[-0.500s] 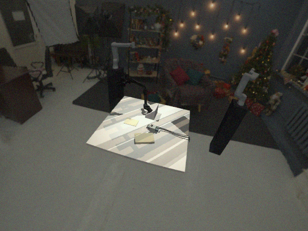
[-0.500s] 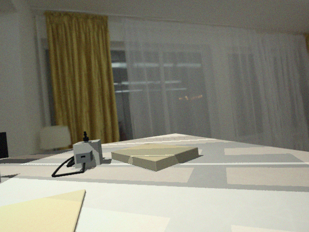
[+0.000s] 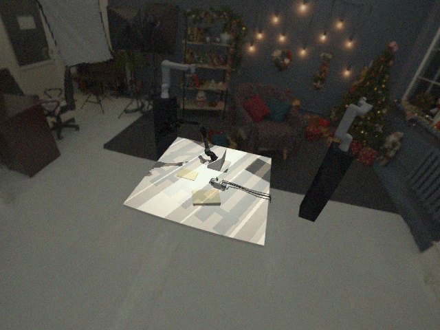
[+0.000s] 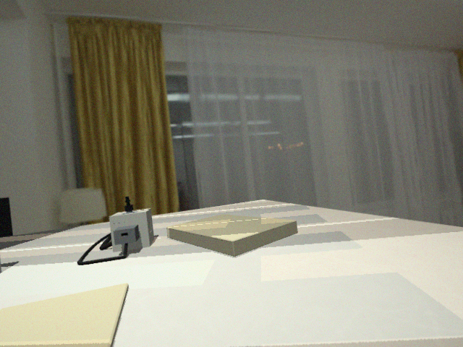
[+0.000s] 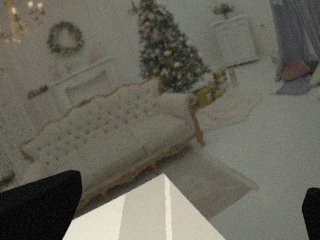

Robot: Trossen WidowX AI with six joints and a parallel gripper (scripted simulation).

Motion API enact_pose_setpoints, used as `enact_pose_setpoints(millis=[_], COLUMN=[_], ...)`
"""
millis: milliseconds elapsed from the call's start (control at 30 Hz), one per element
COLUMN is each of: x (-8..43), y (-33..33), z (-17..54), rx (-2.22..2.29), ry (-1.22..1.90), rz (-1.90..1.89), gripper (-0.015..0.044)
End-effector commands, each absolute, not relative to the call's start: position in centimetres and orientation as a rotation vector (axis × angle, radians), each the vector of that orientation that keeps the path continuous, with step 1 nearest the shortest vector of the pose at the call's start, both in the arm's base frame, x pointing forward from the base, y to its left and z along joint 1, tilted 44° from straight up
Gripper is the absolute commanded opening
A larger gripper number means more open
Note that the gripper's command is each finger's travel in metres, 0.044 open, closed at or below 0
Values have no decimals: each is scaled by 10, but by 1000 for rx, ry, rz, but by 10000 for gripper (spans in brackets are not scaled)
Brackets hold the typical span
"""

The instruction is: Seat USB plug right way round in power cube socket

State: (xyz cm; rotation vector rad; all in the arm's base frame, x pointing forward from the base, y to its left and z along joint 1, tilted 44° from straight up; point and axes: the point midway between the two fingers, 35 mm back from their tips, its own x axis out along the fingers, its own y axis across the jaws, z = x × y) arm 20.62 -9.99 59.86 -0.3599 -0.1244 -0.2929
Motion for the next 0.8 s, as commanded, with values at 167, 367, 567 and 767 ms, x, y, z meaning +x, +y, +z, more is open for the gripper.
enact_pose_setpoints(millis=[167, 367, 567, 767], x=[314, 371, 409, 423], y=[-118, -81, -38, 15], z=[489, 415, 335, 253], rx=[-213, -169, -233, -311], ry=[208, 419, 649, 873], rz=[-162, -17, 98, 207], gripper=[440, 440, 440, 440])
